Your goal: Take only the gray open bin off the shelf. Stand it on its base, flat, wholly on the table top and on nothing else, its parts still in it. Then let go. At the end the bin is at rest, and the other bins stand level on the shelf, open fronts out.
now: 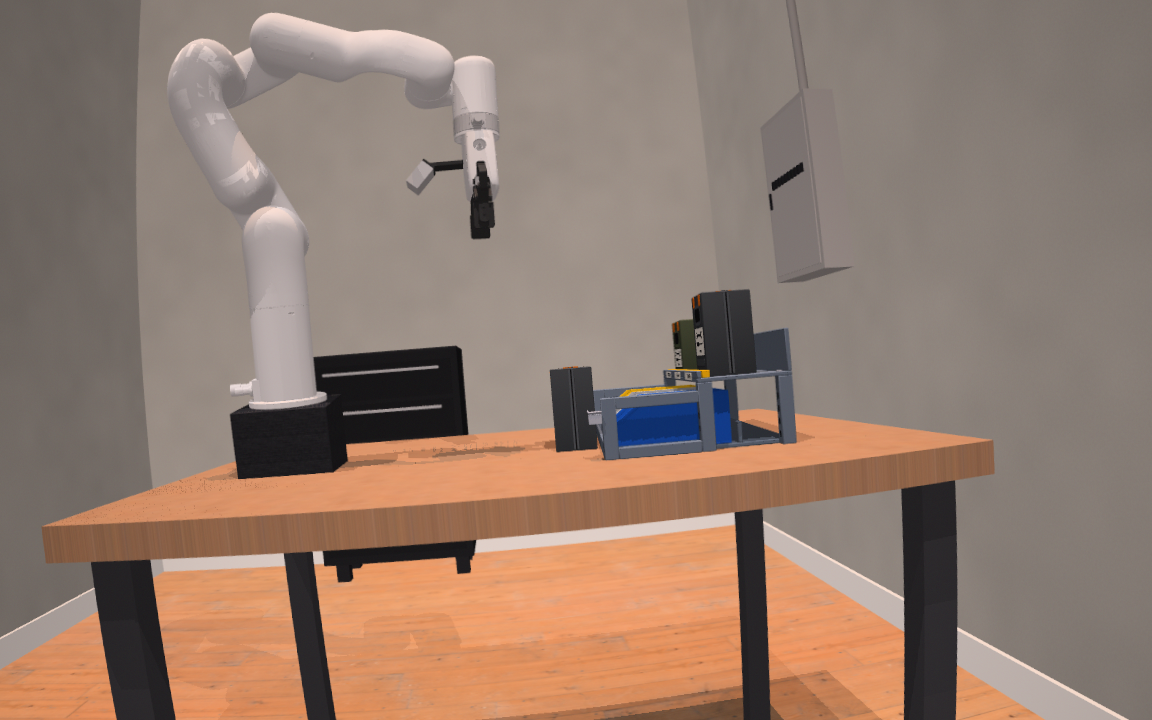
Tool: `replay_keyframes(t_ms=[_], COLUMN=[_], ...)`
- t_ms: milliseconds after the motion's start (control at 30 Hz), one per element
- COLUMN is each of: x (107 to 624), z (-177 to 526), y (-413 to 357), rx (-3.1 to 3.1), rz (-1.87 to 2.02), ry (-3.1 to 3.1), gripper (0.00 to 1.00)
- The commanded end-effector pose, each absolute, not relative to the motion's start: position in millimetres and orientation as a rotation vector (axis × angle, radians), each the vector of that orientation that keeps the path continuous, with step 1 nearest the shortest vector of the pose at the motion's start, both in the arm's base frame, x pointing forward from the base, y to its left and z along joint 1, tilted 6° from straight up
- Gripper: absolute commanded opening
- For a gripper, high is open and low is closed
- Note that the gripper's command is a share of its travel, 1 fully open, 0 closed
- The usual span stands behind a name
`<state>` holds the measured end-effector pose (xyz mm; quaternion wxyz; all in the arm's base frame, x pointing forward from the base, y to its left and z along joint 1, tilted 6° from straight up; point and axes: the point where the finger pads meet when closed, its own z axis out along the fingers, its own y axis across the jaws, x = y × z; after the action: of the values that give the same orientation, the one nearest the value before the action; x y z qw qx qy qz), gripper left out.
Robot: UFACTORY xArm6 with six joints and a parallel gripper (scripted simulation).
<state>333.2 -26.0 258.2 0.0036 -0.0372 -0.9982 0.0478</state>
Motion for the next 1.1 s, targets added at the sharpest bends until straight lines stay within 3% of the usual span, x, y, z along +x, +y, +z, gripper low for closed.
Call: replay_keyframes(t_ms=[0,233,400,800,1067], x=[334.1,334.1,334.1,334.1,334.1], z=[259.6,259.6,259.6,259.6,259.6], y=[-25.8,-25.8,-25.8,-25.8,-25.9], rx=[-0.193,-0.193,-0.597,-0.597,-0.995], rz=[0.163,0.163,0.162,0.162,0.158], ry=[-3.130,-3.130,-3.093,-3.093,-3.003], gripper=[1.00,1.00,1.00,1.00,1.00])
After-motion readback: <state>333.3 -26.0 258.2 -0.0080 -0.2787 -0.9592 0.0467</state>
